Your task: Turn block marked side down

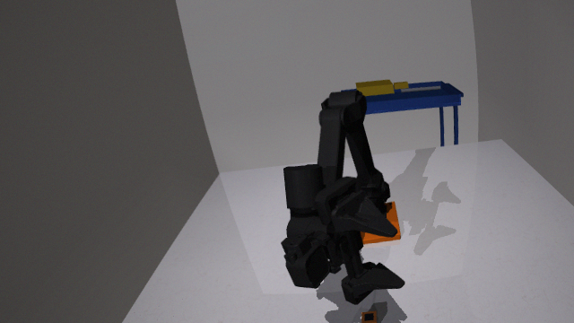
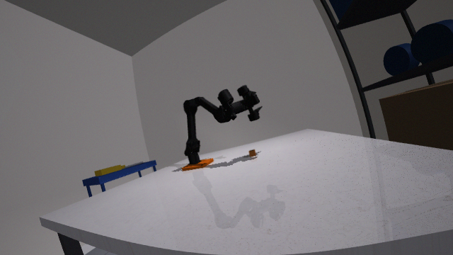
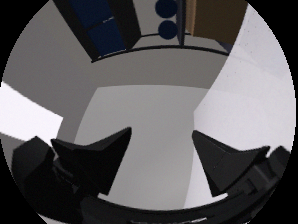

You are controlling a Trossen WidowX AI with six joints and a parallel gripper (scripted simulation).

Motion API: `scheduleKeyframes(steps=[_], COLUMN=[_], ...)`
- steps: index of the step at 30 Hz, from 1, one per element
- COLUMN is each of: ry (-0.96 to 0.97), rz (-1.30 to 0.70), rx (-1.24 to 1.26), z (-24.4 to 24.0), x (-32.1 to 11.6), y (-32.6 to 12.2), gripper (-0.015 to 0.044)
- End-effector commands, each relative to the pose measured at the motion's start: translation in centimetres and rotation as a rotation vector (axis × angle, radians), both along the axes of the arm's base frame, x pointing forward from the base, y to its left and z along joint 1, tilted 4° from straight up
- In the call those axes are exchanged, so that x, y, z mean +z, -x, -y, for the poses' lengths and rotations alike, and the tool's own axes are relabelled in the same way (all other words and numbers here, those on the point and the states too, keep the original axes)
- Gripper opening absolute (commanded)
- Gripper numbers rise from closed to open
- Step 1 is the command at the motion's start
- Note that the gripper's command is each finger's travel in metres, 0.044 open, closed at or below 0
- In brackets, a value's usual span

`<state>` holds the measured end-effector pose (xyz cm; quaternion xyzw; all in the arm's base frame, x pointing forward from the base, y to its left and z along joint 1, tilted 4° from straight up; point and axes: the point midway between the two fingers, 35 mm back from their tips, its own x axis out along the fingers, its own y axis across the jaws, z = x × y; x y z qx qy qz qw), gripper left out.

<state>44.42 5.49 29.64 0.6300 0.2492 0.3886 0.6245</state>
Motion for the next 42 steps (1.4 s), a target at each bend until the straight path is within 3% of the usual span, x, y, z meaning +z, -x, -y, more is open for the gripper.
scheduleKeyframes(steps=[1,7,15,23,32,42], ry=[0.002,0.185,0.787,1.191,1.598,1.754], rz=[-0.002,-0.093,-0.256,-0.327,-0.398,-0.464], rx=[-0.008,-0.245,-0.359,-0.226,0.112,0.389], z=[0.0,0.6,1.3,2.0,3.0,3.5], x=[0.0,-3.2,-10.4,-13.6,-15.5,-15.6], y=[-0.2,-5.6,-6.9,-4.0,1.7,6.5], gripper=[0.0426,0.0440,0.0440,0.0440,0.0440,0.0440])
